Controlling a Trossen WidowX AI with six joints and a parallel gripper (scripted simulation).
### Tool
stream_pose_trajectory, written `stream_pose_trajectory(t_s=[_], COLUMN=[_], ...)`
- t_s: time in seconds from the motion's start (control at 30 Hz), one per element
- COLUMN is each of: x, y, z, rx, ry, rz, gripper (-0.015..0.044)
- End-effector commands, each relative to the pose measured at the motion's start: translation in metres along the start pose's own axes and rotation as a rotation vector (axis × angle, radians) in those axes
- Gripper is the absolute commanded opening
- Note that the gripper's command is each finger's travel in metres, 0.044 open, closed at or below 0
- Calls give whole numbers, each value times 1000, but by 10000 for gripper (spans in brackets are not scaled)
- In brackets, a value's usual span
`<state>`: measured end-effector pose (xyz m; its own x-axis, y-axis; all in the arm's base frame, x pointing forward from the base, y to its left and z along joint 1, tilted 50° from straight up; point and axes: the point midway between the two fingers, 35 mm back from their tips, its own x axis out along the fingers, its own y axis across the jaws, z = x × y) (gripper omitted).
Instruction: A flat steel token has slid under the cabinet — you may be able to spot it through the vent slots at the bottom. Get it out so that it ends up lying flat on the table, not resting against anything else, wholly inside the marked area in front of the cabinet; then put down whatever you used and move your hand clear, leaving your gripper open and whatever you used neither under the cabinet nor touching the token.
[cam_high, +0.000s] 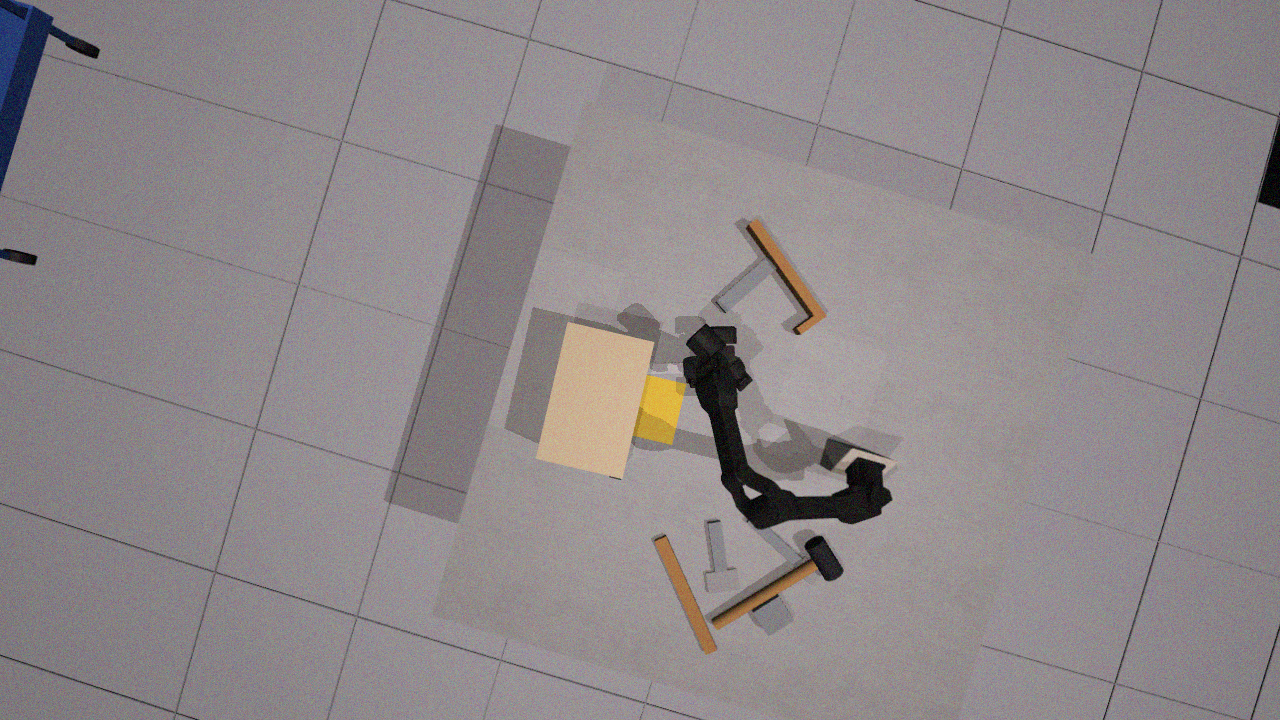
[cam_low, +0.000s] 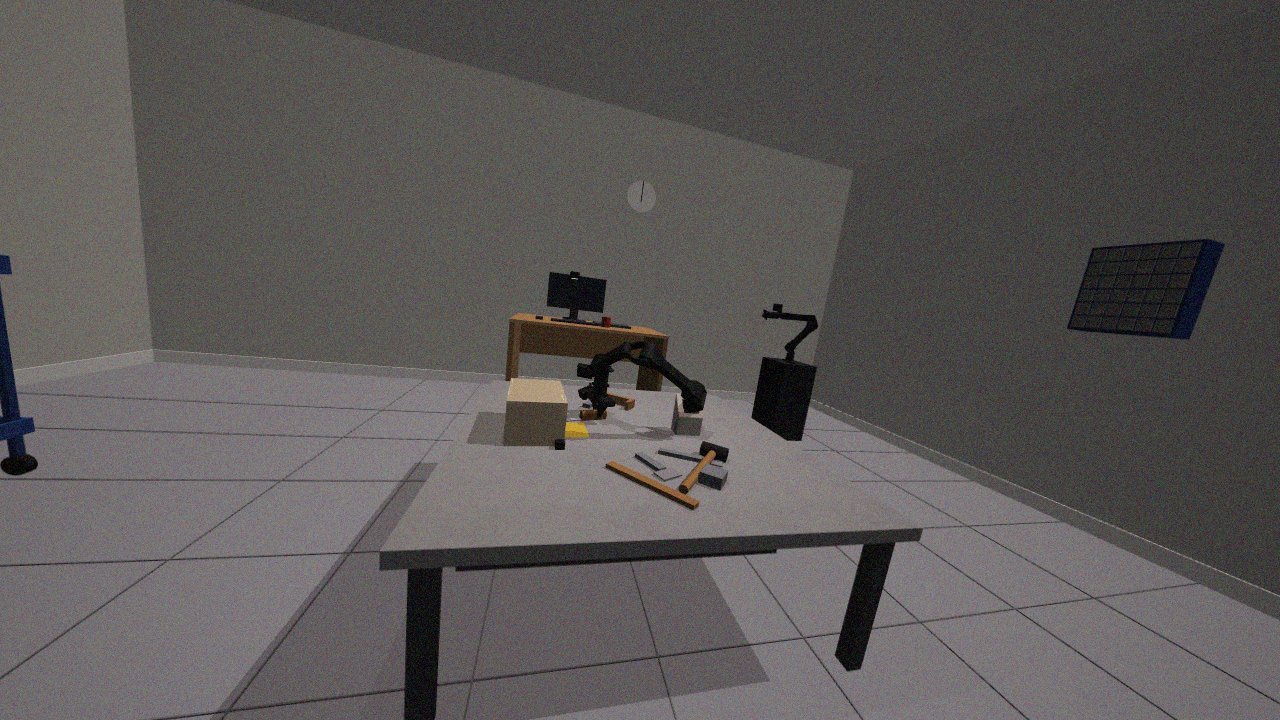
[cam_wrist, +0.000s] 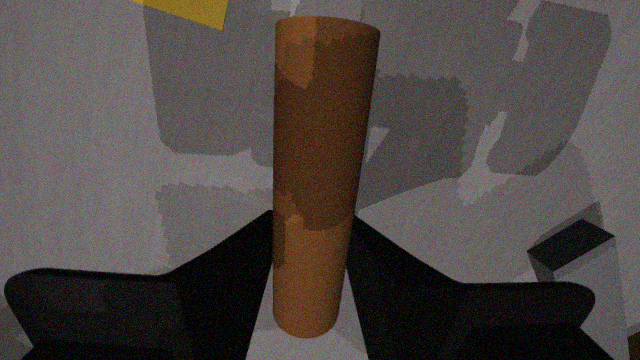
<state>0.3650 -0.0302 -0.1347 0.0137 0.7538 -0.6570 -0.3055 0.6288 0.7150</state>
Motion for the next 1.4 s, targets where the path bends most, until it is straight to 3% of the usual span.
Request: stream_pose_trajectory(t_s=[0.0, 1.37], x=[0, -1], y=[-1, 0], z=[9, 50], rx=[-2, -3], ry=[-8, -9], rz=[0, 1], gripper=[0, 0])
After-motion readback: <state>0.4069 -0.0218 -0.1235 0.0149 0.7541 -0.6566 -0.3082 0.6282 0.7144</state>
